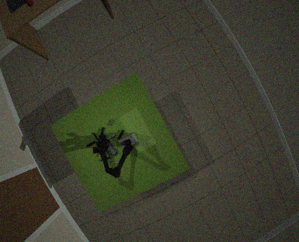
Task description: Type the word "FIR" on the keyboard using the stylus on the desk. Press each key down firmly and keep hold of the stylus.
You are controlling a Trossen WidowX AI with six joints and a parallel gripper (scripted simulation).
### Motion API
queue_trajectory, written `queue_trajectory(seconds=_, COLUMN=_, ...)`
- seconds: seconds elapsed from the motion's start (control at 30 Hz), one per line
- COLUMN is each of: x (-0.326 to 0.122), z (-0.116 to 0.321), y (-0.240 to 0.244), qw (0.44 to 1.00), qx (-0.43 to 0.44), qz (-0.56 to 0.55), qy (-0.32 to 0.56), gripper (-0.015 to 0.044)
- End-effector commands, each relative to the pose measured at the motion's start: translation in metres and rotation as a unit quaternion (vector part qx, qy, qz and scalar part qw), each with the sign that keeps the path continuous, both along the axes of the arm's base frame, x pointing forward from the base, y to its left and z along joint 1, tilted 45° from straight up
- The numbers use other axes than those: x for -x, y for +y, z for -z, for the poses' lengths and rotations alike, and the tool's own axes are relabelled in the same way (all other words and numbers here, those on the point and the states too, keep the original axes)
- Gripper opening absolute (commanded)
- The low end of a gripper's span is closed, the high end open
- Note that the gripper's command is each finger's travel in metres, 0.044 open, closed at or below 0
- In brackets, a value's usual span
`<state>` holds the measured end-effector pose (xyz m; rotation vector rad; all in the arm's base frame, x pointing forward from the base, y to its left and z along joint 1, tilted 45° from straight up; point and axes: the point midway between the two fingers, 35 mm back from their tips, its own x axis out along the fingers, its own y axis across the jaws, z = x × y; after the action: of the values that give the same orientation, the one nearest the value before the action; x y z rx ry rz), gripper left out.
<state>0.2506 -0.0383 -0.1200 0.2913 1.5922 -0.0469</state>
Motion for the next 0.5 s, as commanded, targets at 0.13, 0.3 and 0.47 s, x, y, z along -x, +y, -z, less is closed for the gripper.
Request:
queue_trajectory(seconds=0.13, x=-0.007, z=-0.018, y=0.007, qw=0.994, qx=0.024, qz=0.085, qy=-0.07, gripper=0.0)
queue_trajectory(seconds=0.3, x=-0.01, z=-0.03, y=0.012, qw=0.983, qx=0.026, qz=0.138, qy=-0.117, gripper=0.0)
queue_trajectory(seconds=0.47, x=-0.012, z=-0.043, y=0.018, qw=0.968, qx=0.018, qz=0.191, qy=-0.164, gripper=0.0)
